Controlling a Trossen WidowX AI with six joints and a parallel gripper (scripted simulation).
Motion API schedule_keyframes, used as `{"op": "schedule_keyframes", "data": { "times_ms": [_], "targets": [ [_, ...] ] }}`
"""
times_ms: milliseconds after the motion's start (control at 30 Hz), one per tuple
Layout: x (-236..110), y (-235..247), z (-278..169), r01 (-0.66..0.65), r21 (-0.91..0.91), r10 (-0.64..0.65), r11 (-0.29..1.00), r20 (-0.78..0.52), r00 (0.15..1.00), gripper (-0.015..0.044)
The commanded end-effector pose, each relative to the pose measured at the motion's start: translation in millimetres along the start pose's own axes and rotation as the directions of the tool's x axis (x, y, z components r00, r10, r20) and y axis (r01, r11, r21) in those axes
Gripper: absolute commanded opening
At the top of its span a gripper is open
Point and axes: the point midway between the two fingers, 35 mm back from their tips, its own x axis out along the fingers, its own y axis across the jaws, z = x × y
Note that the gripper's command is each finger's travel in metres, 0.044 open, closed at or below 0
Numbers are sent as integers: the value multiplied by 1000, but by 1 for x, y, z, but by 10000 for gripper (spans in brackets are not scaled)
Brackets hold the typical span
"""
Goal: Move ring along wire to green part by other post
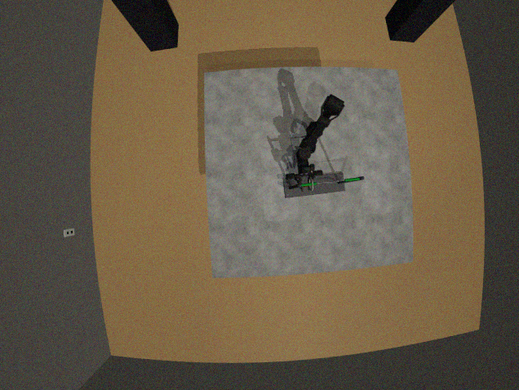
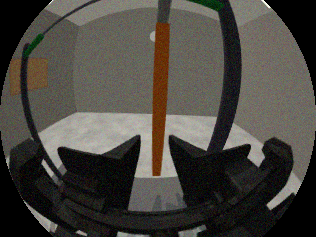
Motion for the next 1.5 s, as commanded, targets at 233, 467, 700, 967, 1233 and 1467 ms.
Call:
{"op": "schedule_keyframes", "data": {
  "times_ms": [233, 467, 700, 967, 1233, 1467],
  "targets": [
    [0, 0, 0, 0, 0, 0, 1000, 0, 1000, 15],
    [0, 0, 0, 0, 0, 0, 1000, 0, 1000, -150],
    [0, 0, 3, 1, 0, -1, 1000, 0, 1000, -150],
    [-1, -2, 18, 5, 1, -5, 1000, 1, 1000, -150],
    [-1, -2, 19, 6, 1, -6, 1000, 1, 1000, -150],
    [-1, -2, 19, 6, 1, -6, 1000, 1, 1000, -150]
  ]
}}
